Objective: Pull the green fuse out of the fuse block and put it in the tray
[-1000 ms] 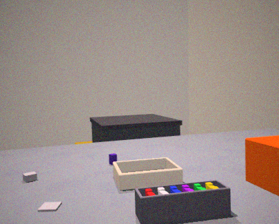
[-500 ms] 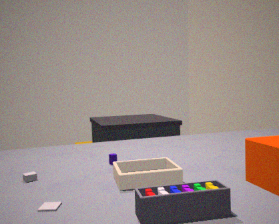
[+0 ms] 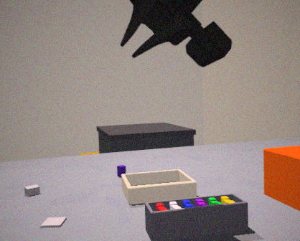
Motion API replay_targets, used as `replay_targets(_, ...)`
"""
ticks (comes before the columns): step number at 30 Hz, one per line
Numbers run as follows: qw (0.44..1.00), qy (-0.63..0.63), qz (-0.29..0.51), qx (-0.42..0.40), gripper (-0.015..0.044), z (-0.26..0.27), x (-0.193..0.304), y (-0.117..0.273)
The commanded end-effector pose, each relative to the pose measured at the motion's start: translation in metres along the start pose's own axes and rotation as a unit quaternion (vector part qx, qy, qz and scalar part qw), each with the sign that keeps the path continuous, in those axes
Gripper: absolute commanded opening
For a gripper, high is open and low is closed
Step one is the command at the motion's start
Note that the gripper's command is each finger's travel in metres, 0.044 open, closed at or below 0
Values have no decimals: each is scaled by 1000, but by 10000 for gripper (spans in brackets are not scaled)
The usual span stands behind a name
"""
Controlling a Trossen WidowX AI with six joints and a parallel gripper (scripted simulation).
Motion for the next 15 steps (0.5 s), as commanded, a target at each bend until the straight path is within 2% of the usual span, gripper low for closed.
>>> replay_targets(1,993,-17,-43,110,74,-50,-19,-29)
replay_targets(9,930,-34,-129,343,74,-156,-48,-53)
replay_targets(15,922,-35,-136,361,74,-167,-56,-49)
Point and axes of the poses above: the point midway between the two fingers, 35 mm back from their tips, its own y axis back along the fingers, its own z axis across the jaws, x = y × z, the point moved 3 cm from there along y, back along the fingers, and after that the axes turned 6 degrees about -y, right-handed, at the moved point
